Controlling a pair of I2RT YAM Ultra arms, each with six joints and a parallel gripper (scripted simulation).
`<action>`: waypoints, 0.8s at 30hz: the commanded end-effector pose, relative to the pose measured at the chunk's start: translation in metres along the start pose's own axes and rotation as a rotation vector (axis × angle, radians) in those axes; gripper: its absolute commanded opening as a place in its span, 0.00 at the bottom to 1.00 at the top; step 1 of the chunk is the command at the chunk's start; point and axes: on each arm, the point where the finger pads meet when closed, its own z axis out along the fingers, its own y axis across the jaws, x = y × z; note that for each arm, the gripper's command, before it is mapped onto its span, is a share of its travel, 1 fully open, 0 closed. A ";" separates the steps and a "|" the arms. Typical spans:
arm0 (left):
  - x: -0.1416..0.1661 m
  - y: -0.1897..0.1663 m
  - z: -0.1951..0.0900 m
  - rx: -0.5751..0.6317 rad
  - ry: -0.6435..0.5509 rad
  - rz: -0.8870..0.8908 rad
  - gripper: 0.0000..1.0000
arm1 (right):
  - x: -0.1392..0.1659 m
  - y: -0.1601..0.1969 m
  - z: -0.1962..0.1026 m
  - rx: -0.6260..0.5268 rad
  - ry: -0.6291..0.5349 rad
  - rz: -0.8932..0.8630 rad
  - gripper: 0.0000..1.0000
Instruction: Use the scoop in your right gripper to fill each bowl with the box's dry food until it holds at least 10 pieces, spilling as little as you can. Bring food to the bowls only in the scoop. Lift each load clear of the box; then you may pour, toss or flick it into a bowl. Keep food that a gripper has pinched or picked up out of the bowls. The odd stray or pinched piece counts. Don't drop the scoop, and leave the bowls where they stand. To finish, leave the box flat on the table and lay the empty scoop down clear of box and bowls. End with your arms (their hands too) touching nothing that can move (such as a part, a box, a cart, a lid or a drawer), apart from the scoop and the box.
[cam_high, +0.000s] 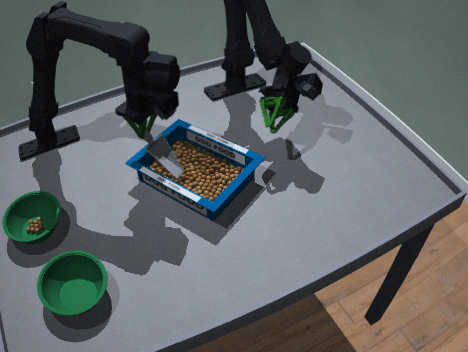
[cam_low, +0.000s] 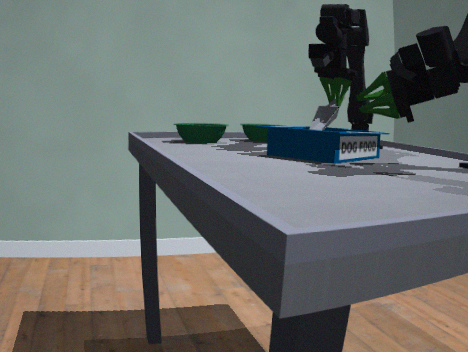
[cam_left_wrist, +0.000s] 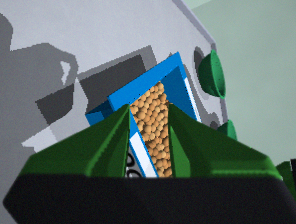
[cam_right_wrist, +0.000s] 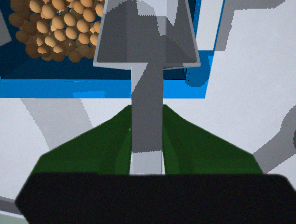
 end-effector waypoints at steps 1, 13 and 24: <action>0.016 -0.015 -0.002 0.180 0.049 -0.086 0.26 | -0.011 -0.002 -0.026 -0.012 -0.082 0.014 0.00; 0.094 0.006 -0.018 0.237 0.265 -0.395 0.26 | -0.011 -0.002 -0.026 -0.012 -0.082 0.014 0.00; 0.096 0.012 -0.014 0.208 0.252 -0.396 0.26 | -0.011 -0.002 -0.026 -0.012 -0.082 0.014 0.00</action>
